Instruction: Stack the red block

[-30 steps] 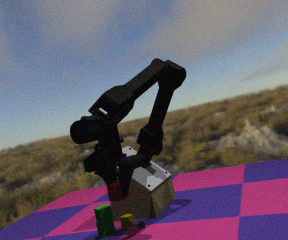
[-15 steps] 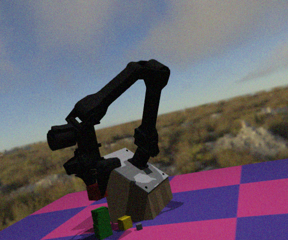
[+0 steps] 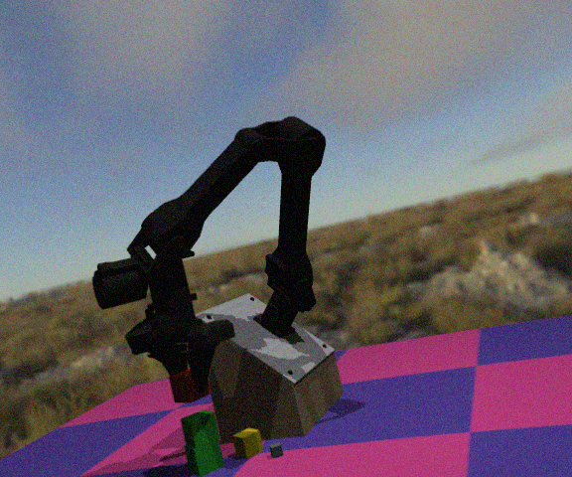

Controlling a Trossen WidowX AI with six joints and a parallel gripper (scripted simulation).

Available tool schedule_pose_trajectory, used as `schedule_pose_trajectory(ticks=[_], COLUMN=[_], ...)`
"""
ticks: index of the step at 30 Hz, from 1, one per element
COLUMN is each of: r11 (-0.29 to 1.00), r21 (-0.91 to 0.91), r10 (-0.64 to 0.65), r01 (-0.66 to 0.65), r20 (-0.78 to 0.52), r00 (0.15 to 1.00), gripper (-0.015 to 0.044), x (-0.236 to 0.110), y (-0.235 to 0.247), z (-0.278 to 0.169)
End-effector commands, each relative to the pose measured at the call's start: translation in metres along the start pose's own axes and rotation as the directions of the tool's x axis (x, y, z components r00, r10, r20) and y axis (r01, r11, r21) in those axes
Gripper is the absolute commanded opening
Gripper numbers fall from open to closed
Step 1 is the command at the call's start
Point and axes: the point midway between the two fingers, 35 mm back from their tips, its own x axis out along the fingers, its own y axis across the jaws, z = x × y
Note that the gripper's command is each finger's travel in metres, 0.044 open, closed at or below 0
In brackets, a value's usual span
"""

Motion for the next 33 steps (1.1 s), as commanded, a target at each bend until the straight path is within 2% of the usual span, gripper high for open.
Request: schedule_pose_trajectory(ticks=[1, 6, 32, 33], r11=[1.000, 1.000, 1.000, 1.000], r21=[0.002, 0.002, 0.002, 0.002], r10=[0.004, 0.005, 0.005, 0.002], r01=[-0.004, -0.005, -0.005, -0.002], r20=[0.001, 0.001, 0.001, -0.002], r00=[1.000, 1.000, 1.000, 1.000], gripper=[0.0000, 0.0000, 0.0000, 0.0026], x=[0.009, 0.027, 0.024, 0.027], y=[0.000, 0.000, -0.001, -0.001], z=[0.000, -0.001, 0.000, -0.001])
